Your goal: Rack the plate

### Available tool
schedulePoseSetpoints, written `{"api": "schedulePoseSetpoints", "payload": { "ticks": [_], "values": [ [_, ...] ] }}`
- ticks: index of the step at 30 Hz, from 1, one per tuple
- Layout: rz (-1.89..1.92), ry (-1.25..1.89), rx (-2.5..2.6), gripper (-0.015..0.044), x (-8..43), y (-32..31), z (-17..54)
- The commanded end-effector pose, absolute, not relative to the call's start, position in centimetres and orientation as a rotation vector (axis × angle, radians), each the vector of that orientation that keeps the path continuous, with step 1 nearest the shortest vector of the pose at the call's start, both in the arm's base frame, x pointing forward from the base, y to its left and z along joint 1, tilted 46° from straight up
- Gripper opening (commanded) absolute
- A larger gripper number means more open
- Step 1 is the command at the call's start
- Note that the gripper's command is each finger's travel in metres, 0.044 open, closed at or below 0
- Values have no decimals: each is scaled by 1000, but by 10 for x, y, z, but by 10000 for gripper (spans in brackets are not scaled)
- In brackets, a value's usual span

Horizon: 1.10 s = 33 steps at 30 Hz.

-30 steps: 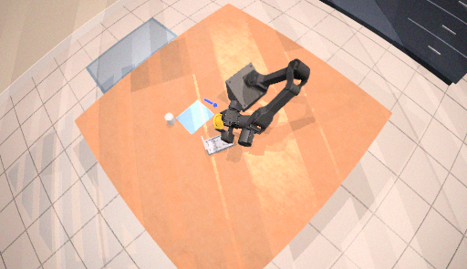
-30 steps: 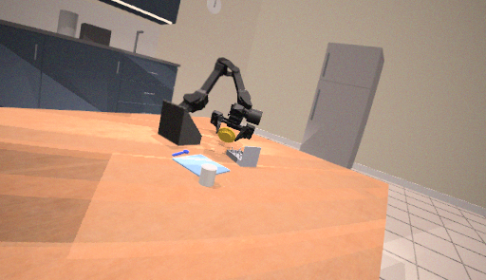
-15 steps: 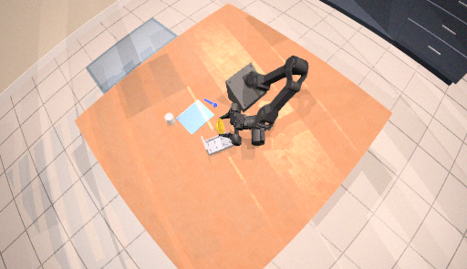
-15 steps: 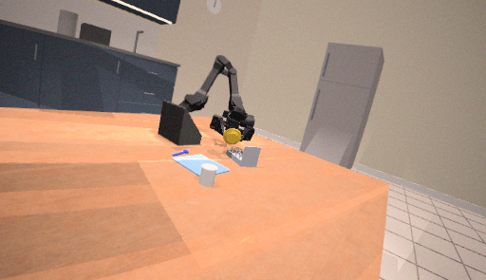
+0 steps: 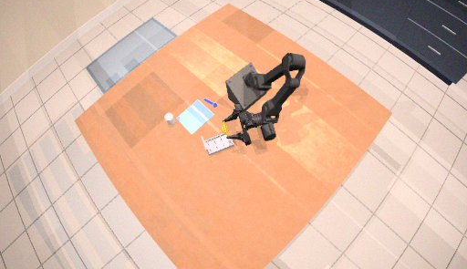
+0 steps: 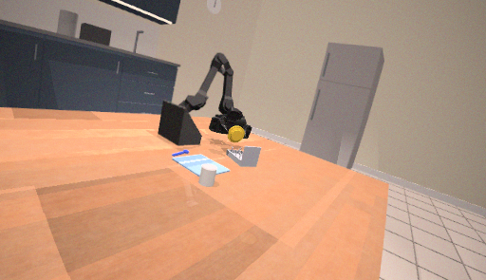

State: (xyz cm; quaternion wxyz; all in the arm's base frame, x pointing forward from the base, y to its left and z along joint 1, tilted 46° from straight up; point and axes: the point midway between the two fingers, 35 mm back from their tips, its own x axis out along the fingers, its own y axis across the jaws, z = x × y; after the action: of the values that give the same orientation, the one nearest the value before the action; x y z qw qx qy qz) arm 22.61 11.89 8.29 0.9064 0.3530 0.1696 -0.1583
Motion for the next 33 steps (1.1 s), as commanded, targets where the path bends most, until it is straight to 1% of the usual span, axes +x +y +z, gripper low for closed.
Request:
{"api": "schedulePoseSetpoints", "payload": {
  "ticks": [1, 7, 18, 33],
  "values": [
    [-294, 269, 761, 0, 219, 119, 91],
    [-251, 179, 793, 0, 209, 119, 98],
    [-250, 176, 794, 0, 209, 120, 98],
    [-249, 180, 795, 0, 220, 135, 81]
  ]
}}
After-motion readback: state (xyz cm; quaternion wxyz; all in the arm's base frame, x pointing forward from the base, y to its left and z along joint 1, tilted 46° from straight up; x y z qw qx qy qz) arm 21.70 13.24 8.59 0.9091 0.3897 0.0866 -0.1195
